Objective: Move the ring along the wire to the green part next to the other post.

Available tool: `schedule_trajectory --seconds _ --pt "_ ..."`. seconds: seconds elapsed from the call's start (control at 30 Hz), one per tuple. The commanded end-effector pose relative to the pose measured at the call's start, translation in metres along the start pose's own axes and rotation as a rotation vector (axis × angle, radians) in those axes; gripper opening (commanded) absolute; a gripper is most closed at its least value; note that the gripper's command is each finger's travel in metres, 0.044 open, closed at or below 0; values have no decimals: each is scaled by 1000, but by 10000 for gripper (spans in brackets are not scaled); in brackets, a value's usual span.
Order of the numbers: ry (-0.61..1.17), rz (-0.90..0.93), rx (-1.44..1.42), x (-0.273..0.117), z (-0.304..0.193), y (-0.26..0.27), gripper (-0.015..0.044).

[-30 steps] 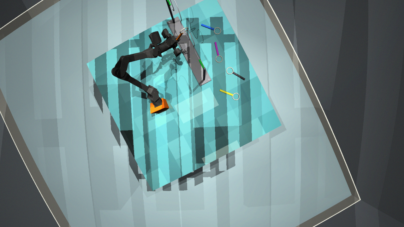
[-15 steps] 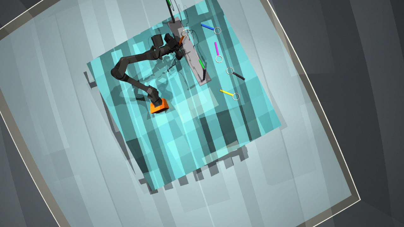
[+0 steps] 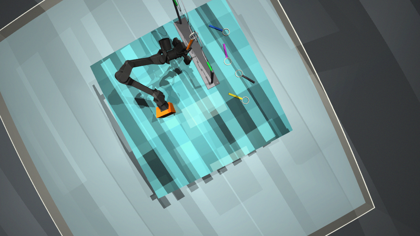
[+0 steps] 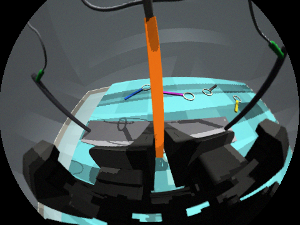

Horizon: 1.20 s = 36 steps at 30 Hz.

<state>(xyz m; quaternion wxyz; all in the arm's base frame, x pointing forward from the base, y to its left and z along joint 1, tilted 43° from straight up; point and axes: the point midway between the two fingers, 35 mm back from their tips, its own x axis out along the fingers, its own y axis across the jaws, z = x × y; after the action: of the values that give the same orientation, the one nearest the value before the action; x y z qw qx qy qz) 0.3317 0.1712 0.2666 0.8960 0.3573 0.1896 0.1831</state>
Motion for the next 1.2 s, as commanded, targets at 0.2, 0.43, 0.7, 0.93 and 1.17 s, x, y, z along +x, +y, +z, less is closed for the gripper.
schedule_trajectory --seconds 0.2,0.43,0.7,0.93,1.17 --pt "7 -24 -44 -2 -1 -16 -150" --pt "14 -57 -102 -4 -1 -31 -150" --pt "27 -120 -211 -8 2 -52 -150" --pt "41 -184 -323 -14 7 -72 -150" --pt "58 -264 -465 -22 17 -94 -150"
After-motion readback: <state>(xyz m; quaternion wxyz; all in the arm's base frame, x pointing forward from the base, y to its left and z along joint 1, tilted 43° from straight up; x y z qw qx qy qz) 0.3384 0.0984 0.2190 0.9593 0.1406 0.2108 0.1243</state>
